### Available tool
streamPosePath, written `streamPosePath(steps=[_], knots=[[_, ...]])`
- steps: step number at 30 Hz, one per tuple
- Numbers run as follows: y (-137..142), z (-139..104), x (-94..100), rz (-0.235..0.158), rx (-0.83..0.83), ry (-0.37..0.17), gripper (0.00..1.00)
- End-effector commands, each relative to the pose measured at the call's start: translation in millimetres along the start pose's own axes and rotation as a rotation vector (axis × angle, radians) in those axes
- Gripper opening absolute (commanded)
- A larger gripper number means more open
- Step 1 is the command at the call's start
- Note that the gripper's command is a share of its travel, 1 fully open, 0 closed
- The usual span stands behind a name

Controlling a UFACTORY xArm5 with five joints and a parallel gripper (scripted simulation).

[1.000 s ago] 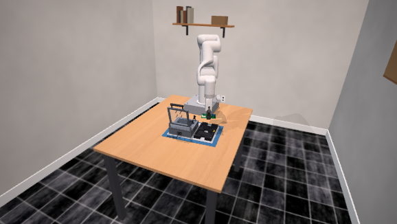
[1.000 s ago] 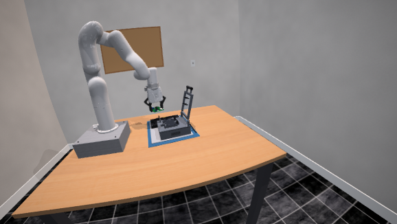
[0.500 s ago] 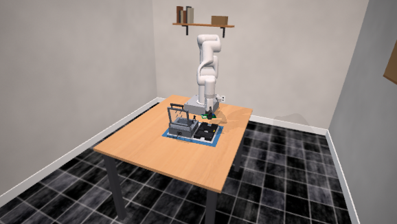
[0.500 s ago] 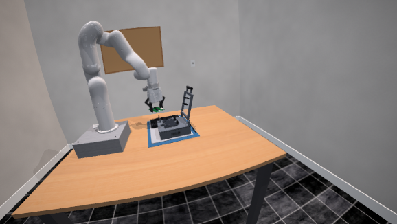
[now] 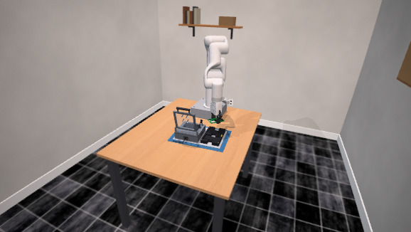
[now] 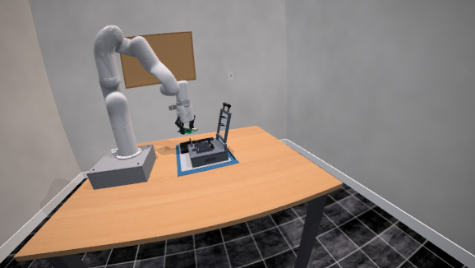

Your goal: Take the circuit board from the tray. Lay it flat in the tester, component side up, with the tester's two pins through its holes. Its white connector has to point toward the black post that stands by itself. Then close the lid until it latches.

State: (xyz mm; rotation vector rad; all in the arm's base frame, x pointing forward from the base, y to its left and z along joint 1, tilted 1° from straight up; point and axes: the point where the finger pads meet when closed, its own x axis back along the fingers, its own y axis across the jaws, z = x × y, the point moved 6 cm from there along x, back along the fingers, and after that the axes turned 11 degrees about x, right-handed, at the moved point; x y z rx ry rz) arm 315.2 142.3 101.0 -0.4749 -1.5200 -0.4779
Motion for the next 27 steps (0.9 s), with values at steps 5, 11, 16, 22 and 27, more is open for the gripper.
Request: streamPosePath(steps=[5,11,16,22,27], knots=[[0.9,-0.6,0.9,-0.003,0.203,-0.002,0.79],[0.9,-0.6,0.9,-0.003,0.301,-0.002,0.79],[0.9,-0.6,0.9,-0.002,0.427,-0.002,0.79],[0.9,-0.6,0.9,-0.002,0.583,-0.002,0.79],[0.9,-0.6,0.9,-0.002,0.662,-0.003,0.79]])
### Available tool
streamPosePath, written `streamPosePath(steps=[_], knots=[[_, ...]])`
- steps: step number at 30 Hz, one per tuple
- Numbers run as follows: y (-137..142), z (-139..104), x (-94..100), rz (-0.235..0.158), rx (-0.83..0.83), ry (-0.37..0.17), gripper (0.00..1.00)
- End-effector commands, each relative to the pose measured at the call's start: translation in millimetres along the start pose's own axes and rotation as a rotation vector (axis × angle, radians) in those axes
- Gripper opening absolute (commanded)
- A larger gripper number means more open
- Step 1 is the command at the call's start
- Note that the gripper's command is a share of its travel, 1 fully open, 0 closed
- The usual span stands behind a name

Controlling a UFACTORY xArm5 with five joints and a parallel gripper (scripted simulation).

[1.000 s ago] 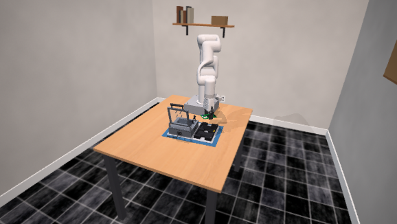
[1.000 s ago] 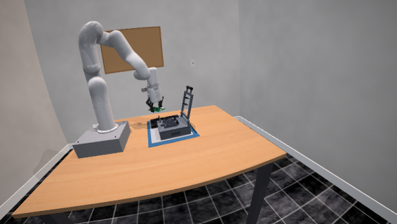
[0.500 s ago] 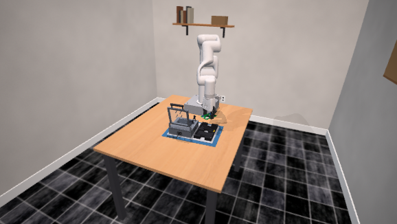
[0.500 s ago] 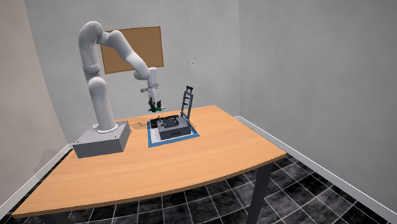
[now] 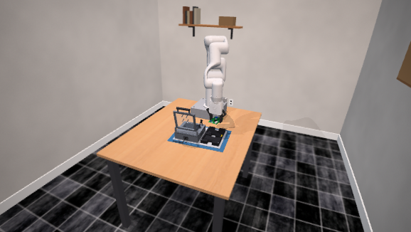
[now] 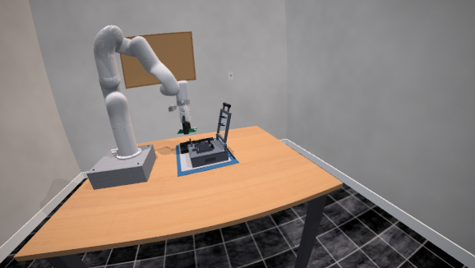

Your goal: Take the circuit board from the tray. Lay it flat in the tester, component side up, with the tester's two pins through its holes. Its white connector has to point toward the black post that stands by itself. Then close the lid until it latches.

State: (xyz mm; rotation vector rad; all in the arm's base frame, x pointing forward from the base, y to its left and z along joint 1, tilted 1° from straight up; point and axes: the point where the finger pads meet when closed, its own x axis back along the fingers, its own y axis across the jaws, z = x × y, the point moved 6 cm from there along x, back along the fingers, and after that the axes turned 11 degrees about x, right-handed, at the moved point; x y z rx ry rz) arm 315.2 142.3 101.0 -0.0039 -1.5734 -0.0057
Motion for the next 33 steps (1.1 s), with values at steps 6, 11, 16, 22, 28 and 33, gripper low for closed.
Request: streamPosePath(steps=[6,11,16,22,28,33], knots=[[0.4,-1.0,0.9,-0.001,0.219,-0.003,0.79],[0.4,-1.0,0.9,-0.001,0.352,-0.003,0.79],[0.4,-1.0,0.9,-0.001,0.458,-0.003,0.79],[0.4,-1.0,0.9,0.000,0.589,-0.003,0.79],[0.4,-1.0,0.9,0.000,0.742,-0.003,0.79],[0.4,-1.0,0.9,0.000,0.840,-0.003,0.79]])
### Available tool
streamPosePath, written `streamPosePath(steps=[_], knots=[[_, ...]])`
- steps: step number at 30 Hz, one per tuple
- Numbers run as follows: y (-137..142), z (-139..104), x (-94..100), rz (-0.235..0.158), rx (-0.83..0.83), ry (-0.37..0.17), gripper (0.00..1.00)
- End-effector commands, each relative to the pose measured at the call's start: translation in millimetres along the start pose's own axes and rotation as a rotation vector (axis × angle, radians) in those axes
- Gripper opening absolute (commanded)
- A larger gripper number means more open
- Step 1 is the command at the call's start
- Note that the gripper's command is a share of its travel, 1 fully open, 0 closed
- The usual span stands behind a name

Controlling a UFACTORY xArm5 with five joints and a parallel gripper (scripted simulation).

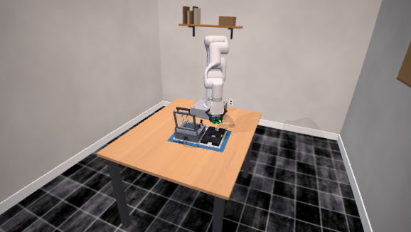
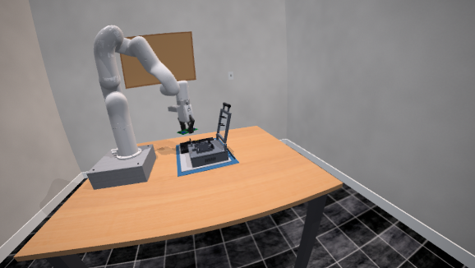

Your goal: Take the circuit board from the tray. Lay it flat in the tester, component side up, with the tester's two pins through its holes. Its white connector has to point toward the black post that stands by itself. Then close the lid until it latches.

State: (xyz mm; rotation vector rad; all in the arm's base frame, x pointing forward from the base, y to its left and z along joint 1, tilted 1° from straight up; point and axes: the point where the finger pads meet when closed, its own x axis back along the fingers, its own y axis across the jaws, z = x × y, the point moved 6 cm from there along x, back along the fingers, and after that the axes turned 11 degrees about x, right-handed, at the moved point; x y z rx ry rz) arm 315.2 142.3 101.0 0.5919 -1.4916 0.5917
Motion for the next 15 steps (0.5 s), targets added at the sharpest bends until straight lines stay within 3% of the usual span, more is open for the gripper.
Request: streamPosePath(steps=[1,15], knots=[[-0.4,-1.0,0.9,0.001,0.078,-0.003,0.79],[-0.4,-1.0,0.9,0.002,0.395,-0.003,0.79]])
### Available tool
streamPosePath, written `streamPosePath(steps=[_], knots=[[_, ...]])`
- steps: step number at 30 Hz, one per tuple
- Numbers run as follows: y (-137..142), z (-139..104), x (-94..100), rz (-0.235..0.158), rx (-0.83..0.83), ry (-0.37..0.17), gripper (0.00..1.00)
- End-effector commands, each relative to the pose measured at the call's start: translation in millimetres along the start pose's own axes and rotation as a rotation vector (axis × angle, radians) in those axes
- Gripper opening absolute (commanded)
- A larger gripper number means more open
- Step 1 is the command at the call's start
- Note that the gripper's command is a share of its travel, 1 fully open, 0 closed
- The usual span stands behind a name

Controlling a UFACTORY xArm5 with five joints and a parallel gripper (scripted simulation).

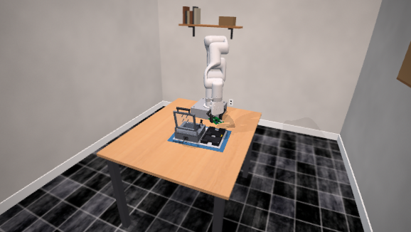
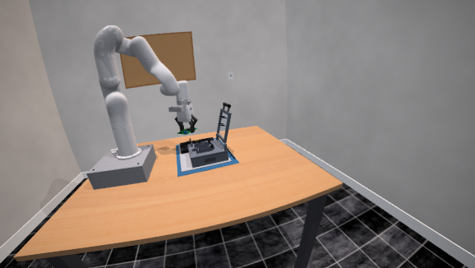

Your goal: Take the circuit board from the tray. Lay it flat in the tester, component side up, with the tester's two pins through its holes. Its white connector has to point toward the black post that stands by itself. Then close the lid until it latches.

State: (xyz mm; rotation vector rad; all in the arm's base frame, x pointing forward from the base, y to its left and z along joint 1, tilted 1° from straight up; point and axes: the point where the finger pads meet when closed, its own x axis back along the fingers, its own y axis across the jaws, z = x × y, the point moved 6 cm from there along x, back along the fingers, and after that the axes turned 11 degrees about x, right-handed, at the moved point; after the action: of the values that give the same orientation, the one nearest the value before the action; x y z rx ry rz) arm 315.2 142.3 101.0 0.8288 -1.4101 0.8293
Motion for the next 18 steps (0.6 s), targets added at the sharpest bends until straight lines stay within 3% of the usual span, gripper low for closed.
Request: streamPosePath(steps=[1,18], knots=[[-0.7,-0.8,0.9,0.002,0.108,-0.003,0.79],[-0.7,-0.8,0.9,0.002,0.381,-0.002,0.79]])
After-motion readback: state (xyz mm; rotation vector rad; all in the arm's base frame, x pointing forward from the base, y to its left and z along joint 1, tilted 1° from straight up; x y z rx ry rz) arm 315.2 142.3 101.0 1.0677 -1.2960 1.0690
